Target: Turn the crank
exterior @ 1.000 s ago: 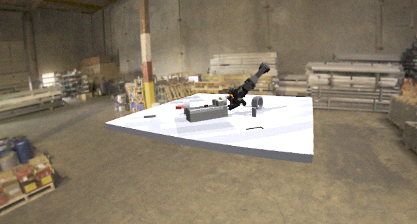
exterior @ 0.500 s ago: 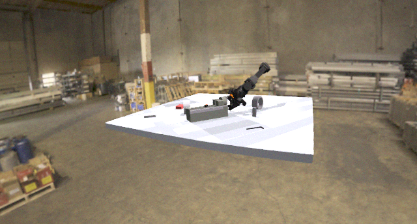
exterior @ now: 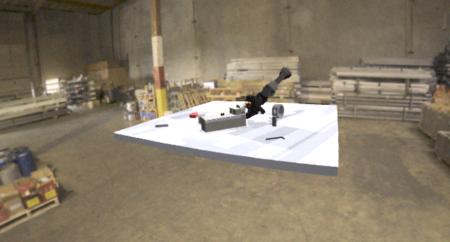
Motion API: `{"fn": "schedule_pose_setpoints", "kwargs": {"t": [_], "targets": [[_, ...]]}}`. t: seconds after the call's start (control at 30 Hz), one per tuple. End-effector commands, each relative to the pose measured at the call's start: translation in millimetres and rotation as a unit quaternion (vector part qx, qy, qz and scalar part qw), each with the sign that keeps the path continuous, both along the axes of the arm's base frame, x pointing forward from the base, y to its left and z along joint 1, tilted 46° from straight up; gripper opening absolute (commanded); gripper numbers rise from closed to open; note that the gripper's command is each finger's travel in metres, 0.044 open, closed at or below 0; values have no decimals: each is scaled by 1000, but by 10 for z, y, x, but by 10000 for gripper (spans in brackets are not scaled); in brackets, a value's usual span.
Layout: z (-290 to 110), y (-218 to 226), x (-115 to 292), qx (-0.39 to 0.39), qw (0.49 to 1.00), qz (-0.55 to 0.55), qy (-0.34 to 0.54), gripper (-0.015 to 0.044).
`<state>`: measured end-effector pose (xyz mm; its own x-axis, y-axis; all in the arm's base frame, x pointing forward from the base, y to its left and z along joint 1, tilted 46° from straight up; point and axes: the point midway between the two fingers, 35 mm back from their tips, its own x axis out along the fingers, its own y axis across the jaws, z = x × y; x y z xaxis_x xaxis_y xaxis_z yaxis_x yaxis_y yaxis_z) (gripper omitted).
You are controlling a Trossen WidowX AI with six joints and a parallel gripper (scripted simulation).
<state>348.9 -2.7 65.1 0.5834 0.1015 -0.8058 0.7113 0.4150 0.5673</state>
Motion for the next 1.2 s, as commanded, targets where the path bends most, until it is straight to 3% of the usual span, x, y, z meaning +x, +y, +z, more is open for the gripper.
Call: {"fn": "schedule_pose_setpoints", "kwargs": {"t": [0.0,1.17], "targets": [[-38,-52,-70,-2,1000,-5,7,0],[169,-388,-217,-3,1000,-5,8,0]]}}
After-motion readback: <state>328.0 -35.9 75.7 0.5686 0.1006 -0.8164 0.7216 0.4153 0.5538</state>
